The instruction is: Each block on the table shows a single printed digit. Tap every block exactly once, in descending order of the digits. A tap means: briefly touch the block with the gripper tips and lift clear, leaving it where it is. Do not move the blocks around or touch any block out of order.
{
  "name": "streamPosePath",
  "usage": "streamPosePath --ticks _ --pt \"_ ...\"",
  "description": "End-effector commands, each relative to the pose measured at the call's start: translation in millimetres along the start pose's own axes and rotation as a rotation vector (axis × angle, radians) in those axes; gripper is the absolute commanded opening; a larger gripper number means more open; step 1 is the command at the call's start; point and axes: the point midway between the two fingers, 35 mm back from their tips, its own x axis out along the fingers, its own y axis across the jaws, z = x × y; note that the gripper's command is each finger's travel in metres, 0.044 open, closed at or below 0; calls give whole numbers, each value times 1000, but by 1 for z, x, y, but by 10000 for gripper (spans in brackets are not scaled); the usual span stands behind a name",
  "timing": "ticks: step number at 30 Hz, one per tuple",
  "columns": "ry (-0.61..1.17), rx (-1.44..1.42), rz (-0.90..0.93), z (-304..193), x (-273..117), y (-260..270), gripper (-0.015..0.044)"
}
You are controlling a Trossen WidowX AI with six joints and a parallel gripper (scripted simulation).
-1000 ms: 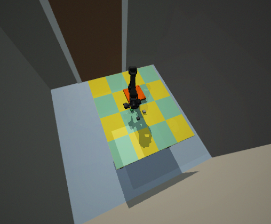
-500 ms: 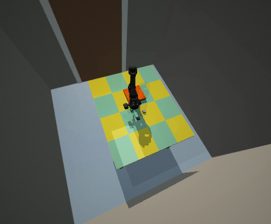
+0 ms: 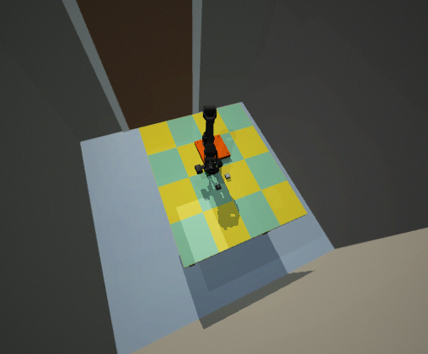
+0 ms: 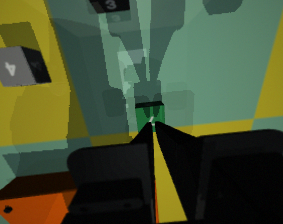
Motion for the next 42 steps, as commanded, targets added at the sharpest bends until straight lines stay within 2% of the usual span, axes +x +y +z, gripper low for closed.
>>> streamPosePath --ticks 1,10,14,20,27,33,42 --pt "9 -6 -1 -2 9 0 20" --pt "9 -6 -1 -2 13 0 20" --pt "8 -5 -1 -2 -15 0 20" --pt "9 -6 -1 -2 -19 0 20" --pt "8 -6 -1 -1 -96 0 20" --pt "8 -7 0 1 -98 2 20" --pt "0 -16 17 63 -98 103 20"
